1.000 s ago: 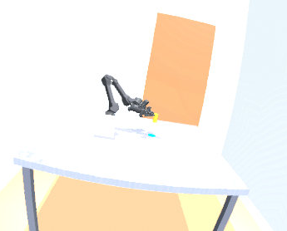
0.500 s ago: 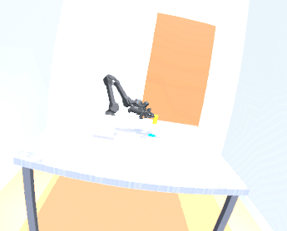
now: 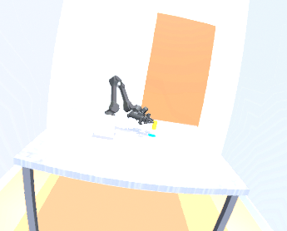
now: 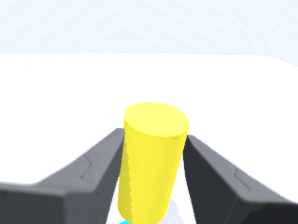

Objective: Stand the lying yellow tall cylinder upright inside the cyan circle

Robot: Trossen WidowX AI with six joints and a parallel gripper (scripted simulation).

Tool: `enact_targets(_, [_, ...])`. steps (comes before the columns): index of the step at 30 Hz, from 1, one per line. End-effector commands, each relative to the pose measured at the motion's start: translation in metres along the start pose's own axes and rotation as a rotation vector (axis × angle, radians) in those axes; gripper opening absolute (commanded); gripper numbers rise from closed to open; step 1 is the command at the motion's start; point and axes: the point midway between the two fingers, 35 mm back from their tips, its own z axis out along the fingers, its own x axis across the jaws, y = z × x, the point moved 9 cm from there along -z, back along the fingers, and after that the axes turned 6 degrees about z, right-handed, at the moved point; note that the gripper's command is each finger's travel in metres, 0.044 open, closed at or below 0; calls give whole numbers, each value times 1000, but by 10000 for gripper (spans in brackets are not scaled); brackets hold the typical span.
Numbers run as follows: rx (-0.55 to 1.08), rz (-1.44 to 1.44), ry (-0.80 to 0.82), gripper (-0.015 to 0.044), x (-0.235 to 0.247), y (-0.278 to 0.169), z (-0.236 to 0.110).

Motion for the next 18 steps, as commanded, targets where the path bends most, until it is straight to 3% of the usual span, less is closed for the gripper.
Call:
enact_targets(1, [-5,2,-1,105,-3,-14,0])
enact_targets(18, [1,-3,1,105,-10,-51,-1])
